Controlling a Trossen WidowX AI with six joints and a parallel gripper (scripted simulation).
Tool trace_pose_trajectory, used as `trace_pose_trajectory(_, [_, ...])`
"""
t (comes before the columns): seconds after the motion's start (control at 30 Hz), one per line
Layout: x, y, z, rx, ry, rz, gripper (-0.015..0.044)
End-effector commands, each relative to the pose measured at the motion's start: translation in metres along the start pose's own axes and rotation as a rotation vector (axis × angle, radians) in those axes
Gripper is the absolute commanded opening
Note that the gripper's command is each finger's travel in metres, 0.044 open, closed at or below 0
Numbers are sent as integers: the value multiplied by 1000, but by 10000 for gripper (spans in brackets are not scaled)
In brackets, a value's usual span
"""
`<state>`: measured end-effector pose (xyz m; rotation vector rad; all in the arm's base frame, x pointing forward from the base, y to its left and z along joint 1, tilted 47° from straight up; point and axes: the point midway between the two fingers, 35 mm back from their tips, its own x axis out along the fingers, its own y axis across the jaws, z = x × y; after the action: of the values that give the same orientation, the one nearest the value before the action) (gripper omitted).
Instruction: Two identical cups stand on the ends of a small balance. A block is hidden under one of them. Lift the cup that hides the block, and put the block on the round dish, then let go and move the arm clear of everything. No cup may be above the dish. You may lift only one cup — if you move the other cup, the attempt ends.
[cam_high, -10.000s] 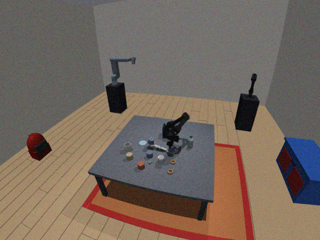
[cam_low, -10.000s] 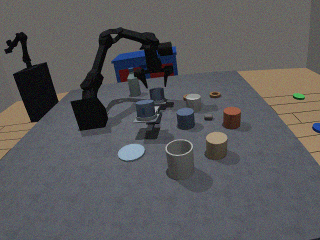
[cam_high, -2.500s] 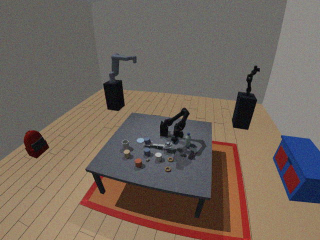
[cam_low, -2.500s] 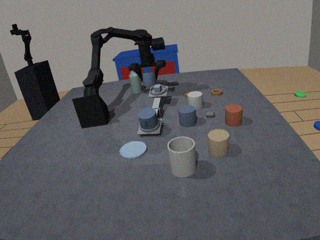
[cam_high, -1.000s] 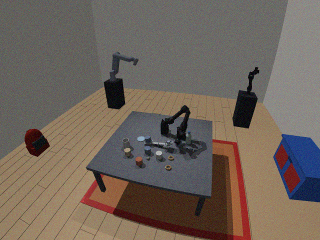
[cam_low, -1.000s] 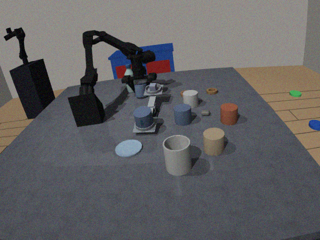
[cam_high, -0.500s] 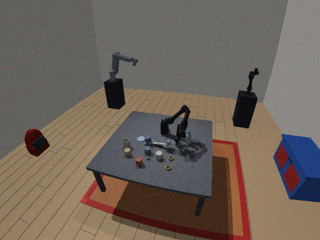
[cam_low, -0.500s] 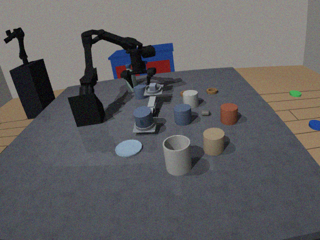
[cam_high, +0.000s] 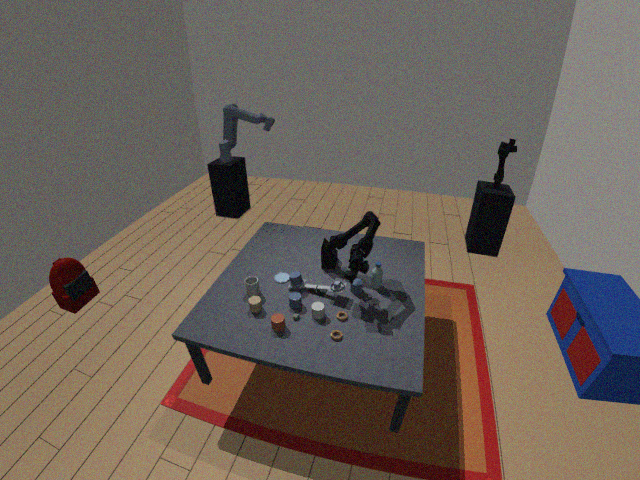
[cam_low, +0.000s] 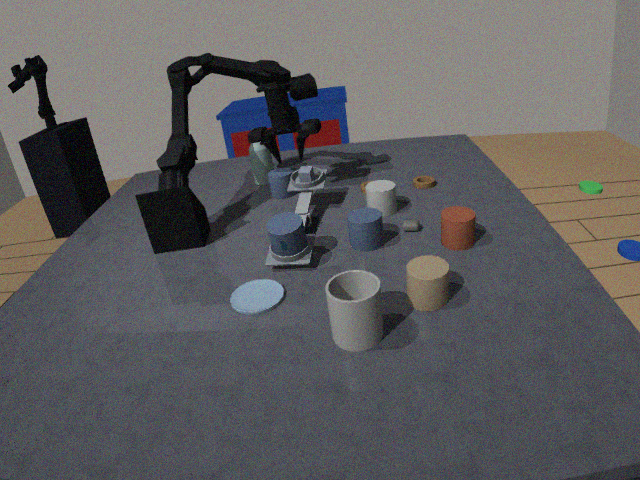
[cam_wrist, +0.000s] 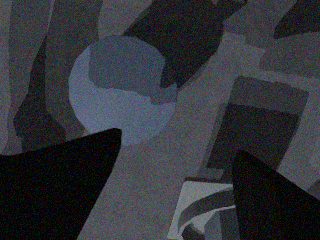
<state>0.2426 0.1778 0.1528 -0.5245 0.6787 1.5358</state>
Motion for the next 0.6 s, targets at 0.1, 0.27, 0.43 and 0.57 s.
trace_pose_trajectory(0.1, [-21,-45,-53,73,23,29,260])
trace_pose_trajectory(0.27, [-31,-60,-78,92,4,52,260])
trace_pose_trajectory(0.43, [-21,-59,-78,92,4,52,260])
trace_pose_trajectory(0.57, [-16,-59,-78,92,4,52,260])
